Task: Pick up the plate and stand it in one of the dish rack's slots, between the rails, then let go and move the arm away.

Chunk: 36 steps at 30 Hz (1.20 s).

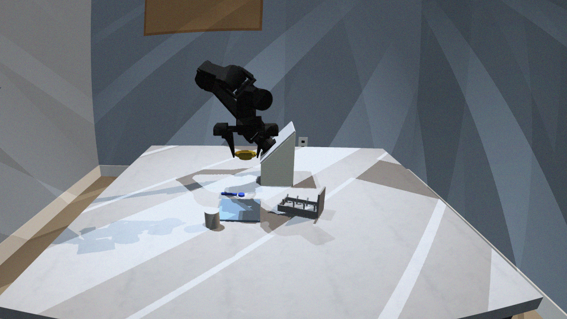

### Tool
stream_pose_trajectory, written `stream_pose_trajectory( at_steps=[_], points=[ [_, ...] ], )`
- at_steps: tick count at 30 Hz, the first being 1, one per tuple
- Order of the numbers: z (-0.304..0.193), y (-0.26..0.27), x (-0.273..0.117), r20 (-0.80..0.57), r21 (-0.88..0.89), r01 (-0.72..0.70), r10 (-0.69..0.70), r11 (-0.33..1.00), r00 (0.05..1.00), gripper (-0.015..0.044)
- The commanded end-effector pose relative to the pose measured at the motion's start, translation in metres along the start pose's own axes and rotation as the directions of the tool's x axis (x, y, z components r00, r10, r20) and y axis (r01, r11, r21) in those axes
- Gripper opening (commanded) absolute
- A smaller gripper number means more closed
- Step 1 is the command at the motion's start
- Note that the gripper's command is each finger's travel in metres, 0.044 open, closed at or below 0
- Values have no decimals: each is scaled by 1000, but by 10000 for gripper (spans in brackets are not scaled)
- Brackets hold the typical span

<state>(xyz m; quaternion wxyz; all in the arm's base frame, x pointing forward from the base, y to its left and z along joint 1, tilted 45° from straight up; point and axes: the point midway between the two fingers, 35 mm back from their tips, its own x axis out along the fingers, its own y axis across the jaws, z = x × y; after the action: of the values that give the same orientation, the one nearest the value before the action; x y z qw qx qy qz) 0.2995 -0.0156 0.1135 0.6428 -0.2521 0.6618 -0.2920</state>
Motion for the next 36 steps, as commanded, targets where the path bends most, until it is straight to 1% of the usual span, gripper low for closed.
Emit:
stream_pose_trajectory(
  at_steps=[1,7,15,23,29,36],
  points=[
    [0,1,-6,-1,11,-4,4,1000,1000,0],
    [-14,40,-6,-1,183,-9,10,983,1000,0],
    [-40,87,-4,-2,414,-3,4,910,1000,0],
    [-41,89,-2,-11,407,-7,13,913,1000,0],
    [-44,92,15,-83,310,-63,93,949,992,0],
    [-48,96,34,-154,197,-163,195,967,969,0]
  ],
)
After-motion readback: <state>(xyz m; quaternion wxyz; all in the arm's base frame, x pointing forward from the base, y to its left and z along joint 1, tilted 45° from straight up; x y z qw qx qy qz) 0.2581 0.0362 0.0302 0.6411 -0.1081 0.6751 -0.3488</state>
